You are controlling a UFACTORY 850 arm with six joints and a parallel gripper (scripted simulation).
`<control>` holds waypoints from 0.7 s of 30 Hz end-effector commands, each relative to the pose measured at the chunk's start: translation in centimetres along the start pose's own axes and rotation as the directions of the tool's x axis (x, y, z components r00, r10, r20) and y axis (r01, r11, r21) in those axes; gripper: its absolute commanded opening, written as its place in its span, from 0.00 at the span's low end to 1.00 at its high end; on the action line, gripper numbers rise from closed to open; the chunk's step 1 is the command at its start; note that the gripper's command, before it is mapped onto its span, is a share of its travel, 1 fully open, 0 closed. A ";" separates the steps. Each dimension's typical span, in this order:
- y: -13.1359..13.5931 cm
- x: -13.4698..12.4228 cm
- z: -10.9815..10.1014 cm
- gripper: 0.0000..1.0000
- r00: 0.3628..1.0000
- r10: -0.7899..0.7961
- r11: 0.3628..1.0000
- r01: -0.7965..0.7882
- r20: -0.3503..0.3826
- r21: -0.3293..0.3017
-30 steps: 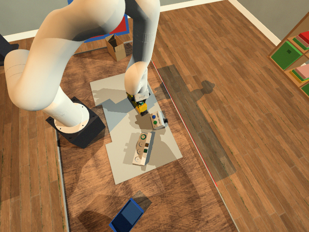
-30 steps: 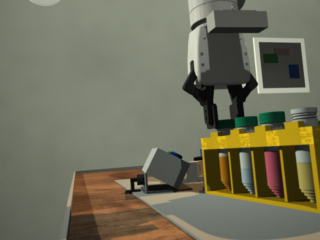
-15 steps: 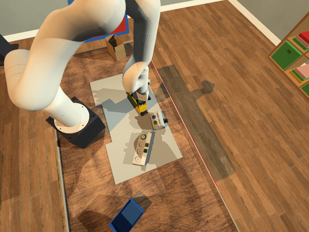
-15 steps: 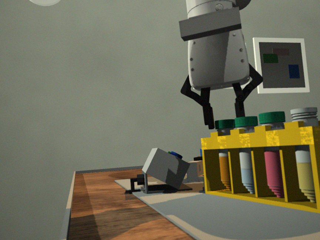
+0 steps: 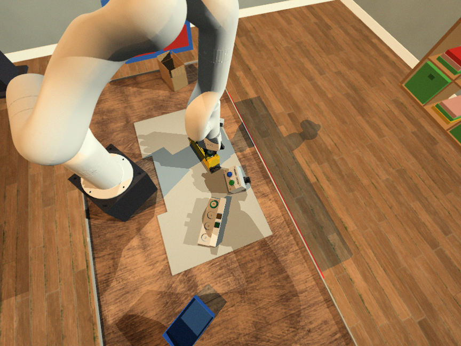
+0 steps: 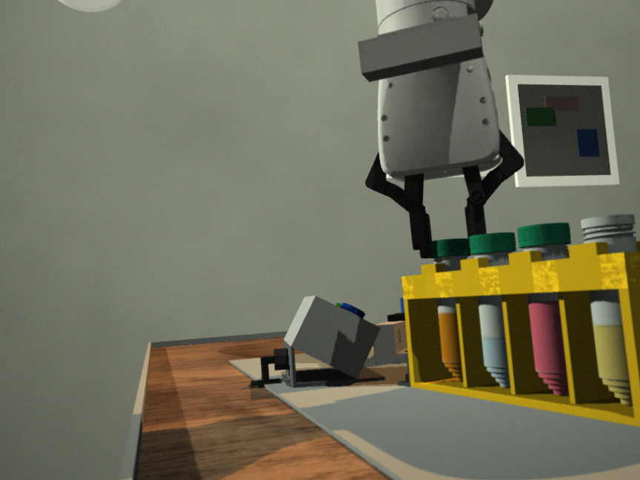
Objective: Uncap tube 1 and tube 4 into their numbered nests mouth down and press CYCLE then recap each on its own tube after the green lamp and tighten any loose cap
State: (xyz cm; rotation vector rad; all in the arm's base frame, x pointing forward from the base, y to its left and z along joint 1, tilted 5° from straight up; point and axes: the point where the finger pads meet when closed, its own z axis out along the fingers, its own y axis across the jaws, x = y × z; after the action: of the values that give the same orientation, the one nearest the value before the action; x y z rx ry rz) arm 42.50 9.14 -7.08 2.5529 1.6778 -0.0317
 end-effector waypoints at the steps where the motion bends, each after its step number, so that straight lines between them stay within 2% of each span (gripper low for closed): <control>1: 0.0 0.0 0.0 0.00 1.000 0.001 1.000 -0.002 -0.029 -0.018; 2: 0.0 0.0 0.0 0.00 1.000 0.001 1.000 -0.002 -0.029 -0.018; 5: 0.0 0.0 0.0 0.00 0.989 -0.148 0.989 0.148 -0.026 -0.022; 9: 0.0 0.0 0.0 0.00 0.940 -0.342 0.940 0.341 -0.021 -0.026; 15: 0.0 0.0 0.0 0.00 0.797 -0.604 0.797 0.603 -0.012 -0.031; 17: 0.0 0.0 0.0 0.00 0.797 -0.604 0.797 0.603 -0.012 -0.031; 21: 0.0 0.0 -0.1 0.00 0.661 -0.750 0.661 0.750 -0.006 -0.033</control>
State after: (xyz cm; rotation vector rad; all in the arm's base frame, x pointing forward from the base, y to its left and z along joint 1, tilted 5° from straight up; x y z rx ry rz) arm 42.49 9.15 -7.07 1.8783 2.4066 -0.0153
